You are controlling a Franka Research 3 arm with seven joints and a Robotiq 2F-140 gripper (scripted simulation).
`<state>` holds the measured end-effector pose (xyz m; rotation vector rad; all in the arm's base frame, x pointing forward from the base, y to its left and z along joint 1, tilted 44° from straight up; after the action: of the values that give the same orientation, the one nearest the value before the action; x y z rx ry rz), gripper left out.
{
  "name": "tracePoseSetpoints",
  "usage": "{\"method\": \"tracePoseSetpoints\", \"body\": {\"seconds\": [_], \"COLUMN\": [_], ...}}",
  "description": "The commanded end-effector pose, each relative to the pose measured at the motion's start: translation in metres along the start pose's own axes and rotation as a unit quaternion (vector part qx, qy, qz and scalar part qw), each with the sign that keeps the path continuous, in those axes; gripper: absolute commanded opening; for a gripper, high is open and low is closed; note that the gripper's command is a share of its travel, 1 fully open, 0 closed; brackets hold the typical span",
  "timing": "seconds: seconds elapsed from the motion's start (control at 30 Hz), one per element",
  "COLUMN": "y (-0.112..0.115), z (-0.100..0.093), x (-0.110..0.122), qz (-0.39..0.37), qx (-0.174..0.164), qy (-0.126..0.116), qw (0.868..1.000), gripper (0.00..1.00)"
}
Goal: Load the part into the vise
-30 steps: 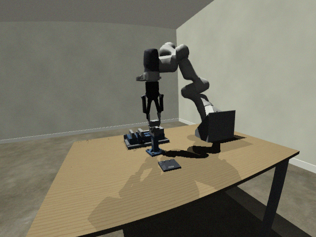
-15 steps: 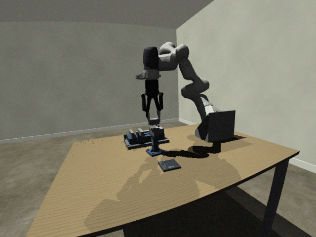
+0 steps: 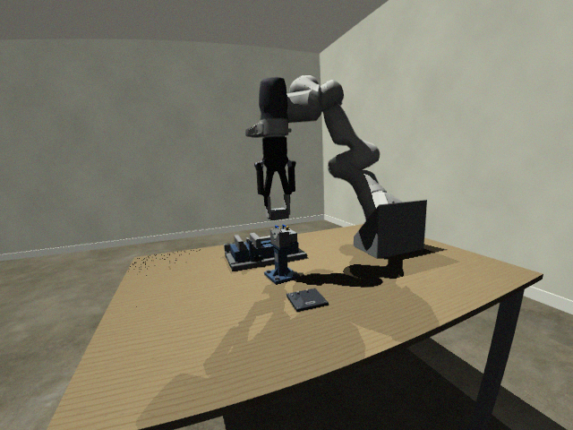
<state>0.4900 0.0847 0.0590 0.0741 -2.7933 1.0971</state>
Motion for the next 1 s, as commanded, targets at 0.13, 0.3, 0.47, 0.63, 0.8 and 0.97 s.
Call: {"method": "tracePoseSetpoints", "body": {"seconds": [0.13, 0.3, 0.47, 0.63, 0.8, 0.97], "y": [0.001, 0.001, 0.001, 0.001, 0.001, 0.001], "z": [-0.011, -0.017, -0.02, -0.022, -0.023, -0.023], "x": [0.002, 0.002, 0.002, 0.002, 0.002, 0.002], "qz": [-0.003, -0.003, -0.003, -0.003, -0.003, -0.003], "qx": [0.0, 0.0, 0.0, 0.0, 0.0, 0.0], "qy": [0.002, 0.002, 0.002, 0.002, 0.002, 0.002], "qw": [1.0, 1.0, 1.0, 1.0, 1.0, 1.0], "gripper": [0.0, 0.0, 0.0, 0.0, 0.0, 0.0]}}
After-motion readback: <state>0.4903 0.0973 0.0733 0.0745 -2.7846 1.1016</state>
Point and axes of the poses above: the point where the finger pads meet when closed, its own z axis out along the fingers, its own x axis across the jaws, y = z × x, the point moved 5 cm from there along -z, back along the fingers, and after that the axes turned 2 degrees about -z, right-handed, at the moved point
